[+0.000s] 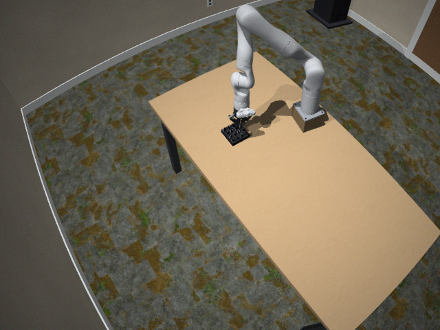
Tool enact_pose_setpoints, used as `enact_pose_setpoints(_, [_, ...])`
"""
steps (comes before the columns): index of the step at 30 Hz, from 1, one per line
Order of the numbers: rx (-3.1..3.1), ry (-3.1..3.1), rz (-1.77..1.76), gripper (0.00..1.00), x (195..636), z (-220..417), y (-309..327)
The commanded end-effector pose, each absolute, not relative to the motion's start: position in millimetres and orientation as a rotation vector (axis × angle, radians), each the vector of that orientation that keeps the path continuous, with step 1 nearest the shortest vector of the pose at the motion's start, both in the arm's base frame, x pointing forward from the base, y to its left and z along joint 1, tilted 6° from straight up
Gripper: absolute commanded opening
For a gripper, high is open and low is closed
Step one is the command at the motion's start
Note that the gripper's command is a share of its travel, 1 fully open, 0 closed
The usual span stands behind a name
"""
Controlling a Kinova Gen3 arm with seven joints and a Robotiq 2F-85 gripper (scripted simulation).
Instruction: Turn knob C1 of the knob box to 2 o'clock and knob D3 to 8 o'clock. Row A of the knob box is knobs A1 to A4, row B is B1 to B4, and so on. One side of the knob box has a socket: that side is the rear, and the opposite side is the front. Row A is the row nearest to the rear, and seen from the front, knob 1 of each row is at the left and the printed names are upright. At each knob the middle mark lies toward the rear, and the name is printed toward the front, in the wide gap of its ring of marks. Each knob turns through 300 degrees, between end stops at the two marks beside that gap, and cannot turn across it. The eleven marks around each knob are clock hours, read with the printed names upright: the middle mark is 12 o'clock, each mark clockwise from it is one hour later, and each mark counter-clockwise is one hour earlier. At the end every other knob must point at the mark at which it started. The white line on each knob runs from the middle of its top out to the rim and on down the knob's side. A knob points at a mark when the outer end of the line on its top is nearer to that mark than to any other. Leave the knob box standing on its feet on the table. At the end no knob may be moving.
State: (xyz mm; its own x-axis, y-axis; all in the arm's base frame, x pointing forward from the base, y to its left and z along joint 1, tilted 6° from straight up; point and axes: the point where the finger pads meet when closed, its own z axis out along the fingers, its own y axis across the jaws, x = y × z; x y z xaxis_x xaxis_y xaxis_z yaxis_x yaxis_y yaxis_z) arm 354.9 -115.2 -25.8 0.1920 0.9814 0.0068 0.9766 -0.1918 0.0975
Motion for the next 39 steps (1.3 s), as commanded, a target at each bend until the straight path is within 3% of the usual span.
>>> enact_pose_setpoints(1, [2.368,1.954,0.104,0.08,354.9,-26.1,-115.0])
enact_pose_setpoints(16, [2.367,1.955,0.104,0.08,354.9,-26.1,-115.0])
enact_pose_setpoints(17, [2.367,1.955,0.104,0.19,354.9,-26.1,-115.0])
enact_pose_setpoints(39, [2.367,1.955,0.104,0.19,354.9,-25.6,-115.0])
